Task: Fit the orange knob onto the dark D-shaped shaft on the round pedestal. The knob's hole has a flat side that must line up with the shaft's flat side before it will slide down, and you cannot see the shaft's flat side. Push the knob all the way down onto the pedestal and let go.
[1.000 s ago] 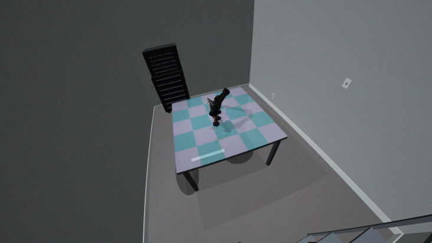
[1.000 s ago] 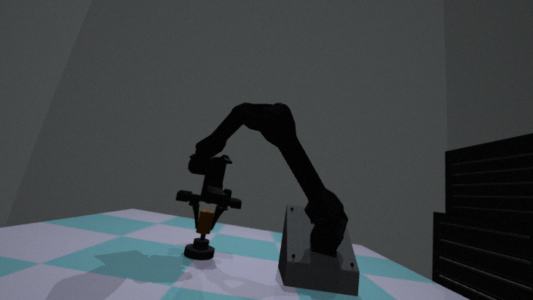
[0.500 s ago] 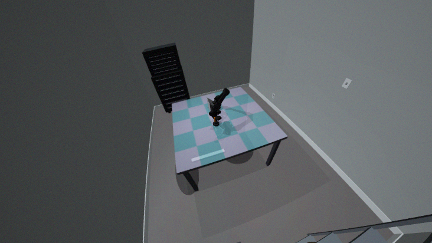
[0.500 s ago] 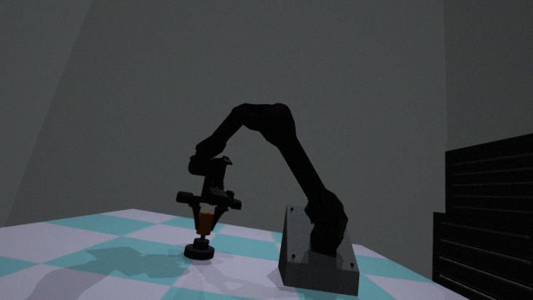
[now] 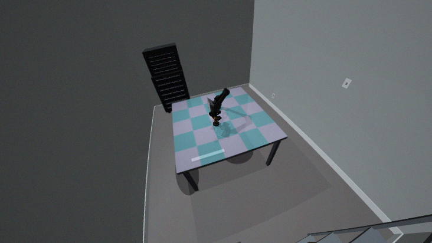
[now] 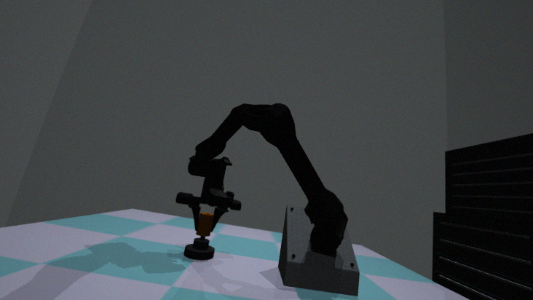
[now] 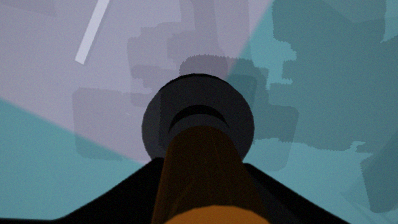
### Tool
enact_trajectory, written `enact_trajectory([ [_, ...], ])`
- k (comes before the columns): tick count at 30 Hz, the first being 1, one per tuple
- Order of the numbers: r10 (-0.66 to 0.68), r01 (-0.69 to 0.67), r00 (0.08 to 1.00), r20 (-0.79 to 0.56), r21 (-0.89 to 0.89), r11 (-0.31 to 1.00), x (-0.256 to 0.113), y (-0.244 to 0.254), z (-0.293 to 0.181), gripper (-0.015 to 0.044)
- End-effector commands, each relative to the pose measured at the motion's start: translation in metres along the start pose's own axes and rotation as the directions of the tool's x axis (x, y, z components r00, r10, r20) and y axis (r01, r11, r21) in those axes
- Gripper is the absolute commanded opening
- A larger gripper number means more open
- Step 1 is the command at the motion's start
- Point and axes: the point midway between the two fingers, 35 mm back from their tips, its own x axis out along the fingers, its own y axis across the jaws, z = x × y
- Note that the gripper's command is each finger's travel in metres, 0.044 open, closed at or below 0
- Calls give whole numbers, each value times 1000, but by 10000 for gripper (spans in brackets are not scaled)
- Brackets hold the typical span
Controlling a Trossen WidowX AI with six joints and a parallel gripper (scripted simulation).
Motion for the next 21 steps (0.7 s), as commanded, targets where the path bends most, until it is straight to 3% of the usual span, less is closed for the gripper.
enact_trajectory([
  [1, -3, 3, 1000, 2, 0, 1000, 0, 0, 0, 0],
  [21, -3, 3, 1000, 2, 33, 999, 2, -1, 0, 0],
])
